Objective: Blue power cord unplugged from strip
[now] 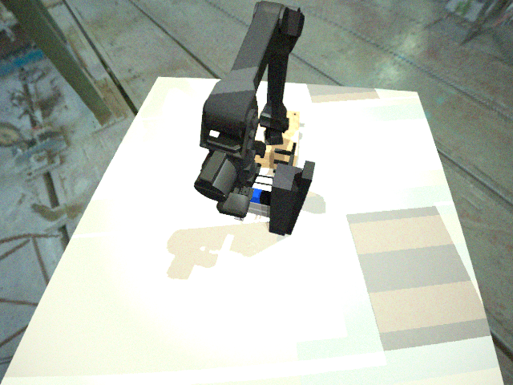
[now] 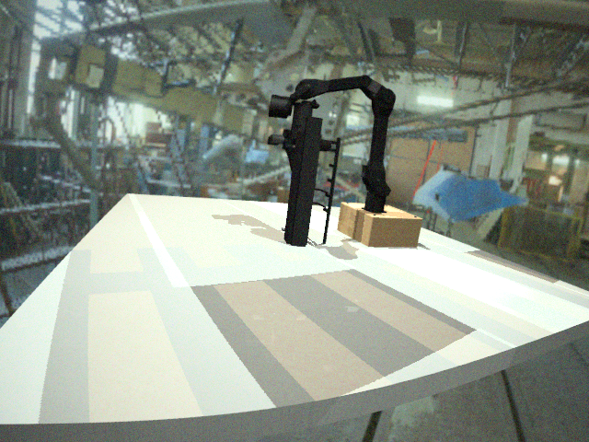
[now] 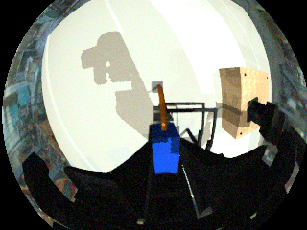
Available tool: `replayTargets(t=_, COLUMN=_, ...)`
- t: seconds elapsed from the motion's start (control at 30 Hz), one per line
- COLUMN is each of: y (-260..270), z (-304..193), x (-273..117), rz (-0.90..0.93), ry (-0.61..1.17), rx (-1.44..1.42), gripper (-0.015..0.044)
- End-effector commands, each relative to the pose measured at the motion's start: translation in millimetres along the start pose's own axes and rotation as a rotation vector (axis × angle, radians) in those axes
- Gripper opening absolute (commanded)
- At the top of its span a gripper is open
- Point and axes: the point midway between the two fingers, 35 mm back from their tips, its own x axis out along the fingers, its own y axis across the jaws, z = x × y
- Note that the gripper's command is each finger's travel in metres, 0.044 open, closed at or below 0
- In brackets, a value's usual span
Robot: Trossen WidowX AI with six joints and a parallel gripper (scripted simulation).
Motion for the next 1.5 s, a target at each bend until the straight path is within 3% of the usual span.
replayTargets(t=0.0, y=-0.3, z=23.7, x=-2.9, rz=0.002, ry=-0.057, rx=0.021, gripper=0.0000)
replayTargets(t=0.73, y=-5.8, z=59.1, x=-7.0, rz=0.002, ry=-0.060, rx=0.023, gripper=0.0000)
replayTargets(t=1.27, y=-4.3, z=56.2, x=-6.9, rz=0.003, ry=-0.059, rx=0.024, gripper=0.0420)
replayTargets(t=1.47, y=-6.6, z=103.7, x=-19.5, rz=0.003, ry=-0.064, rx=0.024, gripper=0.0440)
